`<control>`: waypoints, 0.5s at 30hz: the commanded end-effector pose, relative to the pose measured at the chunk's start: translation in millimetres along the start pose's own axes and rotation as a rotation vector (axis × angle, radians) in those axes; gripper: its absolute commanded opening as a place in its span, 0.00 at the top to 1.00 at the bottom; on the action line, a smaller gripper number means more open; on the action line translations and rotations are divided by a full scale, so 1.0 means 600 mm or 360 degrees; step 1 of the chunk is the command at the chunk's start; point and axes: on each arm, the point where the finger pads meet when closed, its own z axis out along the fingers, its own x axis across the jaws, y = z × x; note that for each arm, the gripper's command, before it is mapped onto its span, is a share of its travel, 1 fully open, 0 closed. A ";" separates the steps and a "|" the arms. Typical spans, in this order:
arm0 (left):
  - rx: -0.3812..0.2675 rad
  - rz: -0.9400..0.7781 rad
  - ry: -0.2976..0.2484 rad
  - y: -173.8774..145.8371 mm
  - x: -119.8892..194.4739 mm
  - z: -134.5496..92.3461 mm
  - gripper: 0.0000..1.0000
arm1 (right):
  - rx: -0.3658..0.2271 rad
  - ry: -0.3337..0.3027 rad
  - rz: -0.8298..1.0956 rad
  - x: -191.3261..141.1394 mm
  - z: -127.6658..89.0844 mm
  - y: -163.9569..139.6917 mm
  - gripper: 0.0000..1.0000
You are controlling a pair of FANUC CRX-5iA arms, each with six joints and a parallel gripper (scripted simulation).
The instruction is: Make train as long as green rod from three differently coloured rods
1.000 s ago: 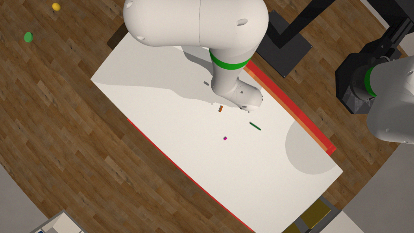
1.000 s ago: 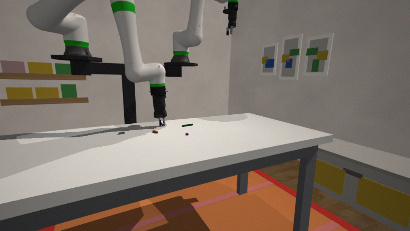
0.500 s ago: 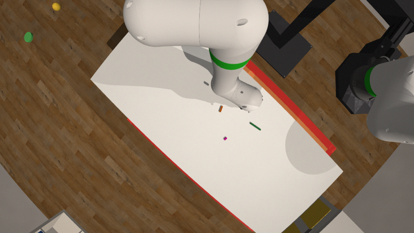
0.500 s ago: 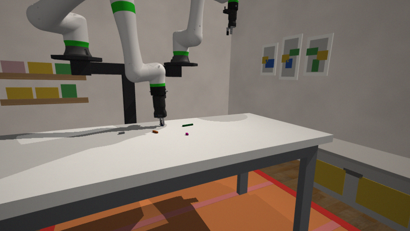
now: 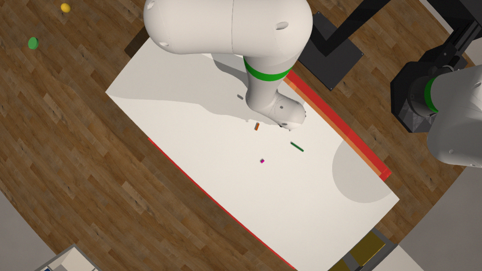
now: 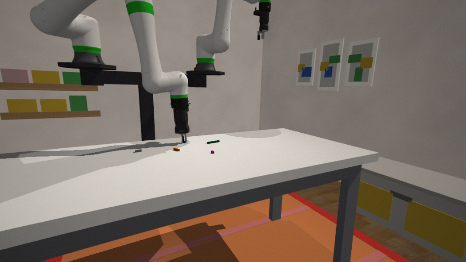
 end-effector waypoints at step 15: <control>-0.0003 0.0000 0.0000 0.000 0.000 -0.001 0.00 | -0.0063 -0.0088 0.0002 0.005 -0.058 -0.002 0.76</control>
